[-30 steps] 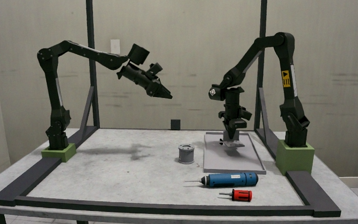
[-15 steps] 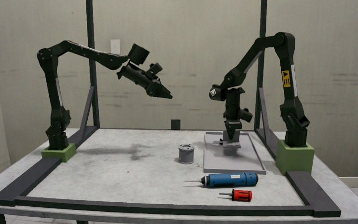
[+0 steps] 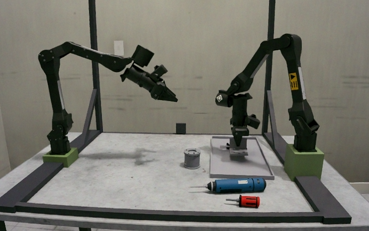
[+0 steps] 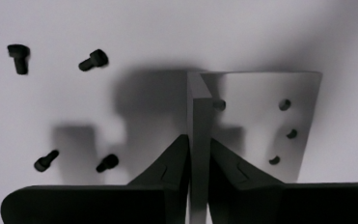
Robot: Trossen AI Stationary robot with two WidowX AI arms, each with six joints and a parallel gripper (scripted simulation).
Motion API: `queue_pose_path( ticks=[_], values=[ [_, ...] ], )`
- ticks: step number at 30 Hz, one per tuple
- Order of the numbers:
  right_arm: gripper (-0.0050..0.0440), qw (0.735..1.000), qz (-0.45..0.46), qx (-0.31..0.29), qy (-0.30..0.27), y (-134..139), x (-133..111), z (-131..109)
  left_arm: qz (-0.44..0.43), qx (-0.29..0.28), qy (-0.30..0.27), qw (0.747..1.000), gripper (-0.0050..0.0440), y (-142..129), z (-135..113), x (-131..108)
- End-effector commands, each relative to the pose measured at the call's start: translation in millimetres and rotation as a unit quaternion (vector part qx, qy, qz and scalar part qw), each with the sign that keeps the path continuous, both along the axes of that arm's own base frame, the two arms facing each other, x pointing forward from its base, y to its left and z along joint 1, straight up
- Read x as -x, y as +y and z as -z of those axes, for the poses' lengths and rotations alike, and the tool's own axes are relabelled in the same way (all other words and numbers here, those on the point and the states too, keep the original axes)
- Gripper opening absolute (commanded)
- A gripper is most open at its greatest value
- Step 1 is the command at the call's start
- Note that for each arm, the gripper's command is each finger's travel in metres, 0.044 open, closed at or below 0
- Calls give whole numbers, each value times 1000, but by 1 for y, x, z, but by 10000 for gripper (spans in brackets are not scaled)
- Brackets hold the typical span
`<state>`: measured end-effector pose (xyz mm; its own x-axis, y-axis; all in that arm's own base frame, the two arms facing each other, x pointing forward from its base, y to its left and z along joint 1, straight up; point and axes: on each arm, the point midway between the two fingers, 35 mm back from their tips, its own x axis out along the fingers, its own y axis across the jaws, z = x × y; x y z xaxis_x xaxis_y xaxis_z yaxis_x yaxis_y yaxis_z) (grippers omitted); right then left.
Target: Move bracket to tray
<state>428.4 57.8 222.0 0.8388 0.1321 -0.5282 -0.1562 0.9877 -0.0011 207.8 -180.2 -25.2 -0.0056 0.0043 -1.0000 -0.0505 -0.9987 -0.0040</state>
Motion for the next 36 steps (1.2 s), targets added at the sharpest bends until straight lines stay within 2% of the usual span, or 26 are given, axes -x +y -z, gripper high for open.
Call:
queue_pose_path(
  ticks=[1, 19, 22, 36],
  values=[
    [440, 1000, 1, -2, -14, 0, 0, -12, 0, 3, -5, 1000, -50, -1, 3, -1],
    [440, 1000, 1, -2, -14, 0, 0, -12, 1, 3, -5, 1000, -50, -1, 12, -1],
    [440, 1000, 1, -2, -14, 0, 0, -12, 1, 9, -13, 1000, -50, -4, 7, -5],
    [440, 1000, 1, -2, -14, 0, 0, -12, 1, 4, -6, 1000, -50, -2, 18, -2]
  ],
)
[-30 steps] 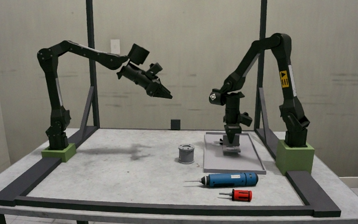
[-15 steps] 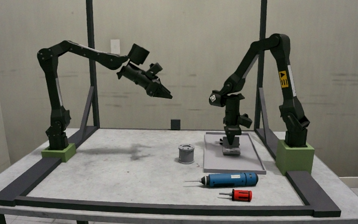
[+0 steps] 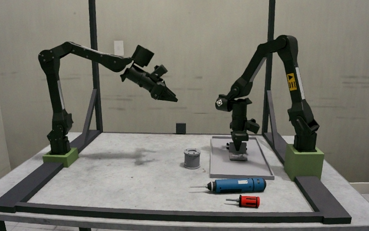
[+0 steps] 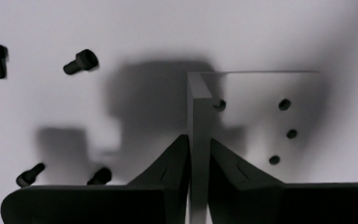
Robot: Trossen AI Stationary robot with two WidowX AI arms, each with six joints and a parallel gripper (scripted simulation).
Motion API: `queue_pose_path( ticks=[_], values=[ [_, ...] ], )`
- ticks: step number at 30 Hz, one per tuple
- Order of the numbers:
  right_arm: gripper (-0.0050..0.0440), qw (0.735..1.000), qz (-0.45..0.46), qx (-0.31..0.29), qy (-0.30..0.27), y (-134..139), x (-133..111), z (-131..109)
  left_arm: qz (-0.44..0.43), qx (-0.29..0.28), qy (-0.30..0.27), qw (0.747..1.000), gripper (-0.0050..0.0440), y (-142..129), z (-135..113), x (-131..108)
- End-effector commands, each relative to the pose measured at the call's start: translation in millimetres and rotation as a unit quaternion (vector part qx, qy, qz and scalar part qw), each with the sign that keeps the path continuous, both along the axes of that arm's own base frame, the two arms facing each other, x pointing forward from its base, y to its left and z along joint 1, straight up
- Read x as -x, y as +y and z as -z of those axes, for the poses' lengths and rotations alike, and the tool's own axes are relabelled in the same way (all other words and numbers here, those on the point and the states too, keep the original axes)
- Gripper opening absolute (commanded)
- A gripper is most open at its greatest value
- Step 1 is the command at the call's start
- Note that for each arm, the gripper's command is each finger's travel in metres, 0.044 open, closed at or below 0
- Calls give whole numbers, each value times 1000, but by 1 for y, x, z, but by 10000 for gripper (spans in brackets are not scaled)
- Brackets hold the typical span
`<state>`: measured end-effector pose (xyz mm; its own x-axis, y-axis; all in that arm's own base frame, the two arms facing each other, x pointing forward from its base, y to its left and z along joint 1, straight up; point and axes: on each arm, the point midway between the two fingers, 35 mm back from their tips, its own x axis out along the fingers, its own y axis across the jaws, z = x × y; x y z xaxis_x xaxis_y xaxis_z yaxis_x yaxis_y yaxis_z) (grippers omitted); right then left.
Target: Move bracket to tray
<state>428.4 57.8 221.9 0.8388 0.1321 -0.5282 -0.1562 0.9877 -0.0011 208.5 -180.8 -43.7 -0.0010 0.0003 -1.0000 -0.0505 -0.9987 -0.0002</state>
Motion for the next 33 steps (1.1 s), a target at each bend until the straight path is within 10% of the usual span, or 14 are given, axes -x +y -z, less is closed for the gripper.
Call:
queue_pose_path(
  ticks=[1, 10, 17, 33],
  values=[
    [440, 1000, 1, -2, -14, 0, 0, -12, 1, 2, -4, 1000, -50, -1, -1, -1],
    [440, 1000, 1, -2, -14, 0, 0, -12, 0, 7, -9, 1000, -50, -3, -5, -4],
    [440, 1000, 1, -2, -14, 0, 0, -12, 0, 7, -9, 1000, 168, -3, -5, -4],
    [440, 1000, 1, -2, -14, 0, 0, -12, 0, 7, -9, 1000, 440, -3, -5, -4]
  ],
)
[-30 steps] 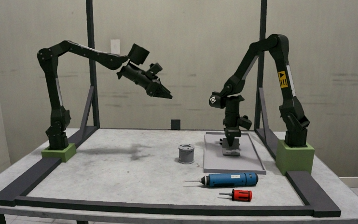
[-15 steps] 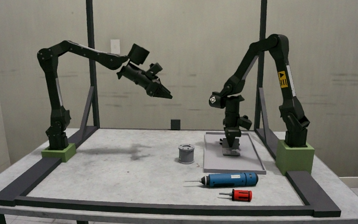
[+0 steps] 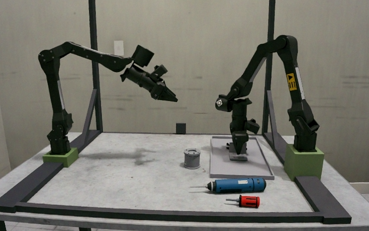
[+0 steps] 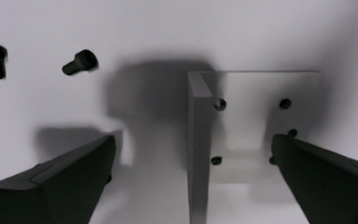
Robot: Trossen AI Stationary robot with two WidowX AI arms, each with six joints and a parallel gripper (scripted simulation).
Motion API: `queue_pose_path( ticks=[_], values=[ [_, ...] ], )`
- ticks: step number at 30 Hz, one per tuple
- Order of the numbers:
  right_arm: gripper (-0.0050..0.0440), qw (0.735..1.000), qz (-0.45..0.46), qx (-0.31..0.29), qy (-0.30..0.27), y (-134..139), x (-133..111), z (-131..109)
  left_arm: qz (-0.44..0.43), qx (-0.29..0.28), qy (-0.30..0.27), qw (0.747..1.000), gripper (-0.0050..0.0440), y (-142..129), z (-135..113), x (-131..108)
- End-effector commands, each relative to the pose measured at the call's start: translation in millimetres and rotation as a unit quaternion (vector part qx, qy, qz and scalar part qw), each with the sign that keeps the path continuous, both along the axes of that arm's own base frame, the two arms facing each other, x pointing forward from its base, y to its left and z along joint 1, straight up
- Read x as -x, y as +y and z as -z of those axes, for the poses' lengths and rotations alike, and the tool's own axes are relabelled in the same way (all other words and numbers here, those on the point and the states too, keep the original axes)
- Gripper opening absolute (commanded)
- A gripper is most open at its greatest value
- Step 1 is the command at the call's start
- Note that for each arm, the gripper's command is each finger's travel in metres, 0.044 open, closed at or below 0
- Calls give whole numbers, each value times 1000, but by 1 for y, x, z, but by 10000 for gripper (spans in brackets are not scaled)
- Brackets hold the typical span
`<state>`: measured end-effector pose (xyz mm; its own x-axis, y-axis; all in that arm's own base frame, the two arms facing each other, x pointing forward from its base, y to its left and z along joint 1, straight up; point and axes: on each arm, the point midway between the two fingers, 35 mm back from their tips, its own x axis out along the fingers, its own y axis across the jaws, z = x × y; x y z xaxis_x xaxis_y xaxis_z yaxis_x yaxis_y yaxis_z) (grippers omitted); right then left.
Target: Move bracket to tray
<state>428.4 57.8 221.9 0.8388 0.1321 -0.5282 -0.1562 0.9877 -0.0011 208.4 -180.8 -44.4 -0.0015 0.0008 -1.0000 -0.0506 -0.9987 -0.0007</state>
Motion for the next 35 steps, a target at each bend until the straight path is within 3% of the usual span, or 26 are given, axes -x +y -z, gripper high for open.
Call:
queue_pose_path(
  ticks=[1, 12, 18, 22, 35],
  values=[
    [440, 1000, 1, -2, -14, 0, 0, -12, 0, 8, -9, 1000, 440, -3, -5, -4],
    [440, 1000, 1, -2, -14, 0, 0, -12, 0, 14, -17, 1000, 440, -6, -29, -7],
    [440, 1000, 1, -2, -14, 0, 0, -12, 0, 14, -17, 1000, 440, -6, -67, -6],
    [440, 1000, 1, -2, -14, 0, 0, -12, 0, 14, -17, 1000, 440, -5, -80, -6],
    [440, 1000, 1, -2, -14, 0, 0, -12, 0, 8, -10, 1000, 440, -3, -76, -3]
  ],
)
